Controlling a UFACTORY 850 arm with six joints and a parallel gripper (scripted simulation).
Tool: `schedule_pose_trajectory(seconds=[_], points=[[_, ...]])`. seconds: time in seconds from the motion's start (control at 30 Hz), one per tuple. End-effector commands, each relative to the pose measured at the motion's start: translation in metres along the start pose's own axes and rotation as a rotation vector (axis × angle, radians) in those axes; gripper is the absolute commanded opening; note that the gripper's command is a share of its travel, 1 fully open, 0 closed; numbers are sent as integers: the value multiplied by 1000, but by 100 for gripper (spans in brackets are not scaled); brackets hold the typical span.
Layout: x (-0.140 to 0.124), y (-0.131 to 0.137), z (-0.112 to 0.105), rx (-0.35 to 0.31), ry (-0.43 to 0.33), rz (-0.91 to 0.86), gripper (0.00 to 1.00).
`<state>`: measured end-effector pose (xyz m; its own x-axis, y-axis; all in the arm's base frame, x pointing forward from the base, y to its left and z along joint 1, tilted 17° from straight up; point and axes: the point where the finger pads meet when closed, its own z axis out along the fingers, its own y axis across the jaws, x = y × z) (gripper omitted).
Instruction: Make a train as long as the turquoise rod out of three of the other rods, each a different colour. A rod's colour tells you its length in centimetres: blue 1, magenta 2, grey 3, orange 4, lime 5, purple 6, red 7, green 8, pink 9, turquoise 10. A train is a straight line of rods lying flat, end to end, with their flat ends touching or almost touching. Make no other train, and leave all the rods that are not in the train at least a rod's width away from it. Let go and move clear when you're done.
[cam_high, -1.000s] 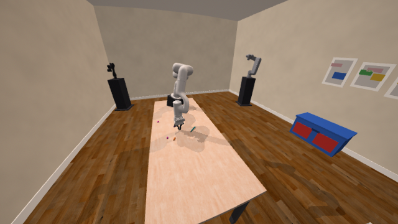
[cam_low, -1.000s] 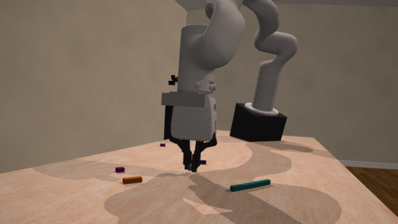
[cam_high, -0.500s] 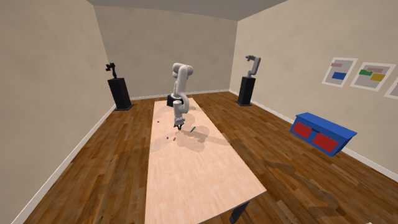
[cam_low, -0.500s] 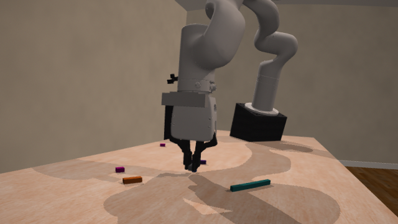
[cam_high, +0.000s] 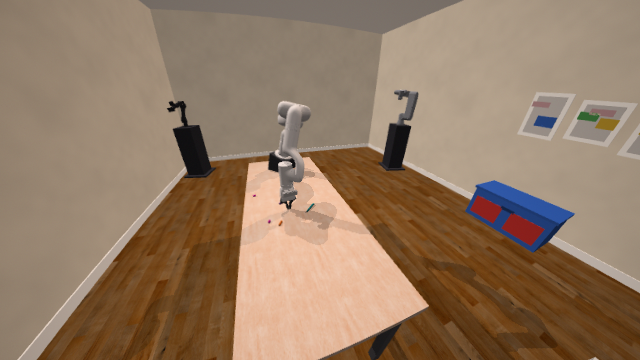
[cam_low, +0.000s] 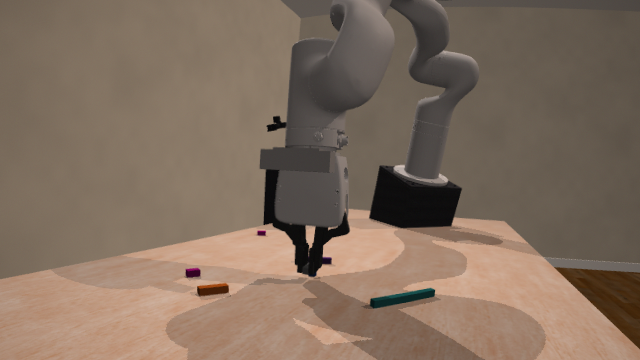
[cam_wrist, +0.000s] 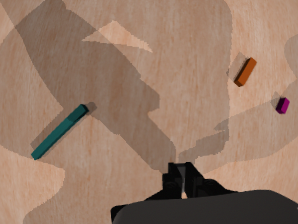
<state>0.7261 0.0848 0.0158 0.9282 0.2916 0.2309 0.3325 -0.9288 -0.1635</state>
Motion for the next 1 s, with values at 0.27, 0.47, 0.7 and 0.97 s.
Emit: schedule_pose_trajectory(seconds=[0.27, 0.47, 0.7, 0.97], points=[[1, 0, 0, -1, 2, 0, 4], [1, 0, 3, -1, 2, 0, 4], [1, 0, 9, -1, 2, 0, 4], [1, 0, 11, -1, 2, 0, 4]])
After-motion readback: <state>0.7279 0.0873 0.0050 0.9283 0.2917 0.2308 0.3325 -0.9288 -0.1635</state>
